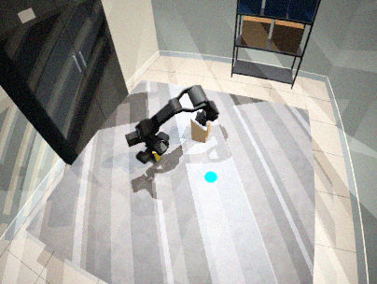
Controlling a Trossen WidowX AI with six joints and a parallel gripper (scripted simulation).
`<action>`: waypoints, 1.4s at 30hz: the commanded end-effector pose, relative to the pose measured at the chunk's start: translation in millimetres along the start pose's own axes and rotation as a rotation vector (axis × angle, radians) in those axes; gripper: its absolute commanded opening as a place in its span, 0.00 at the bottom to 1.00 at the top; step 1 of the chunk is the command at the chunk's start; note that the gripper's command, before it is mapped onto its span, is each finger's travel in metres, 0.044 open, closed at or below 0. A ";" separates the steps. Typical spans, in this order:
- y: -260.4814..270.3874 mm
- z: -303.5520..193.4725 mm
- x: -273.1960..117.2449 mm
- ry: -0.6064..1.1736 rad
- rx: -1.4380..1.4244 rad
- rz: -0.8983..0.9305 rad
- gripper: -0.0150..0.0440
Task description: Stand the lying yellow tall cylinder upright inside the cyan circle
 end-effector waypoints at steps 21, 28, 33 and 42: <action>-1.0 0.9 -80.6 0.013 -0.013 -0.009 0.43; 0.9 1.7 -91.7 0.012 -0.013 -0.008 0.43; -2.1 12.9 -94.5 0.017 0.052 -0.010 0.43; -7.9 42.4 -100.8 0.028 0.218 -0.016 0.43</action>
Point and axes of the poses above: the point midway between the two fingers, 35 mm back from their tips, its own x axis out along the fingers, its own y axis across the jaws, z = x × y, the point moved 5 cm from there along -x, back along the fingers, and after that the axes turned 2 degrees about -x, right-handed, at the moved point
